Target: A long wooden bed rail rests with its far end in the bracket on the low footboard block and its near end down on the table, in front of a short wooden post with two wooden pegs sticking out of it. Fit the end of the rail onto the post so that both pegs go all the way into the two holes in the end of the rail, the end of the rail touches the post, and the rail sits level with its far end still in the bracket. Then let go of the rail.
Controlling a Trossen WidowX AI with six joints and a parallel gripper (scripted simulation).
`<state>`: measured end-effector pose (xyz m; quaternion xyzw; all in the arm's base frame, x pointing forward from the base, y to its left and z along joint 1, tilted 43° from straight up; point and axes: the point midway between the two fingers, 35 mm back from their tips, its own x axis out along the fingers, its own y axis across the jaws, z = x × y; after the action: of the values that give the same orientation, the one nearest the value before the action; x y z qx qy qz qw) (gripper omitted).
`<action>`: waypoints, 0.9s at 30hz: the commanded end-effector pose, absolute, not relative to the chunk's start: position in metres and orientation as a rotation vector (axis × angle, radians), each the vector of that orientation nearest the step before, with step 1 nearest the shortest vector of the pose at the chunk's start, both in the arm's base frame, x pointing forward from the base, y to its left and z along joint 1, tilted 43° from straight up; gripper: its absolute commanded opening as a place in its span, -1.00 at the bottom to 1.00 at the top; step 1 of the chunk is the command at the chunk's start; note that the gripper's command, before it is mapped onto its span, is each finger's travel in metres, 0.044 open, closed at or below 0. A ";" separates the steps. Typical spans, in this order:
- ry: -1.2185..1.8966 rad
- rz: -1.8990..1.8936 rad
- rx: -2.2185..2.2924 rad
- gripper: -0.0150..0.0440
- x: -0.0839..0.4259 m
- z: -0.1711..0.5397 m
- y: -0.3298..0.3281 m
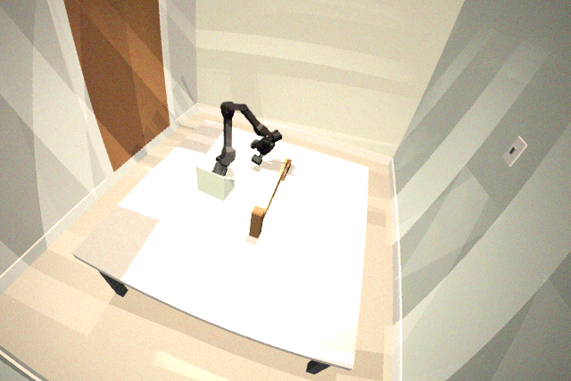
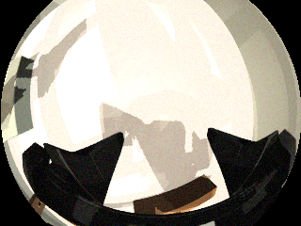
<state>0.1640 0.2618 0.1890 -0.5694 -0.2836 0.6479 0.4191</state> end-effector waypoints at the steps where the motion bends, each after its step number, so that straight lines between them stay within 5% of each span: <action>1: -0.589 1.513 -1.459 1.00 0.208 0.197 0.238; 8: -0.323 1.282 -1.484 1.00 0.285 0.210 0.165; 13: -0.238 1.218 -1.424 1.00 0.294 0.215 0.147; 27: 0.426 1.302 -0.979 1.00 0.324 0.068 0.010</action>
<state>0.3289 0.0361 0.0956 -0.4799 0.1393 0.5686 0.6534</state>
